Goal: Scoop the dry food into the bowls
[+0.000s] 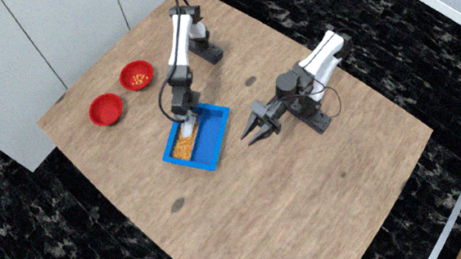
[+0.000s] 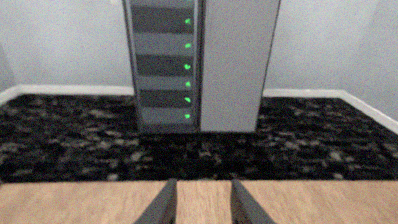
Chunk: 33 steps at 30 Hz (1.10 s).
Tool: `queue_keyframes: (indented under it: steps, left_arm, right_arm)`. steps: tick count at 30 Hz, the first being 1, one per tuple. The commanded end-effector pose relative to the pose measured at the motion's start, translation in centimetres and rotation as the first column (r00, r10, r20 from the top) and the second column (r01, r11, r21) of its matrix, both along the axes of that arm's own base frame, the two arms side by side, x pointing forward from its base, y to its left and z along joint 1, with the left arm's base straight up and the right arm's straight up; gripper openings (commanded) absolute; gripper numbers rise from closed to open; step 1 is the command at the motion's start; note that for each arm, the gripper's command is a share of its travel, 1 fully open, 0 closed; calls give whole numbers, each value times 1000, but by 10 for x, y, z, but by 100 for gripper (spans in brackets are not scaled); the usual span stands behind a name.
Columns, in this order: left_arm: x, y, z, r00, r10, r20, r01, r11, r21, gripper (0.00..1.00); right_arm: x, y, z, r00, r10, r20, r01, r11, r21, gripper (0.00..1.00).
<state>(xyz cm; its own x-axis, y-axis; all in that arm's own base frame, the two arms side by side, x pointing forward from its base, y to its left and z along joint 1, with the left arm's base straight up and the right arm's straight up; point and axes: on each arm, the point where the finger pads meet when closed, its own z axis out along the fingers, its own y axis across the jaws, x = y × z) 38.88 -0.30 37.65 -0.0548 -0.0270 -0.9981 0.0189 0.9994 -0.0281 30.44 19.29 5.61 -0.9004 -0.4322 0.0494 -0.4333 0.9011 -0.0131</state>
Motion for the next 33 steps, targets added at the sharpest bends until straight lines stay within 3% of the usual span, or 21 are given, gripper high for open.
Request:
queue_keyframes:
  steps: [1, 2, 5, 14, 17, 18, 25, 31, 33]
  left_arm:
    - [5, -9, 29, 994, -48, 93, 53, 997, -51, 27]
    - [11, -11, 0, 997, -63, 43, 66, 995, -76, 27]
    - [19, -19, -6, 992, -111, 63, 119, 983, -139, 27]
    - [42, -41, -65, 971, -241, 8, 231, 923, -308, 27]
    - [43, -43, -57, 968, -250, 33, 247, 916, -315, 27]
    - [45, -45, -75, 965, -263, 2, 248, 907, -341, 27]
    - [49, -61, -127, 930, -364, -48, 297, 823, -484, 27]
    - [44, -78, -167, 886, -456, -79, 322, 730, -602, 27]
    - [44, -78, -167, 886, -456, -79, 322, 730, -602, 27]
  right_arm:
    - [9, 3, 21, 999, -3, 49, 2, 999, 34, 0]
    - [9, 3, 21, 999, -3, 49, 2, 999, 34, 0]
    - [9, 3, 21, 999, -3, 49, 2, 999, 34, 0]
    - [9, 3, 21, 999, -3, 49, 2, 999, 34, 0]
    - [9, 3, 21, 999, -3, 49, 2, 999, 34, 0]
    - [9, 3, 21, 999, -3, 49, 2, 999, 34, 0]
    - [9, 3, 21, 999, -3, 49, 2, 999, 34, 0]
    - [9, 3, 21, 999, -3, 49, 2, 999, 34, 0]
    - [9, 3, 21, 999, -3, 49, 2, 999, 34, 0]
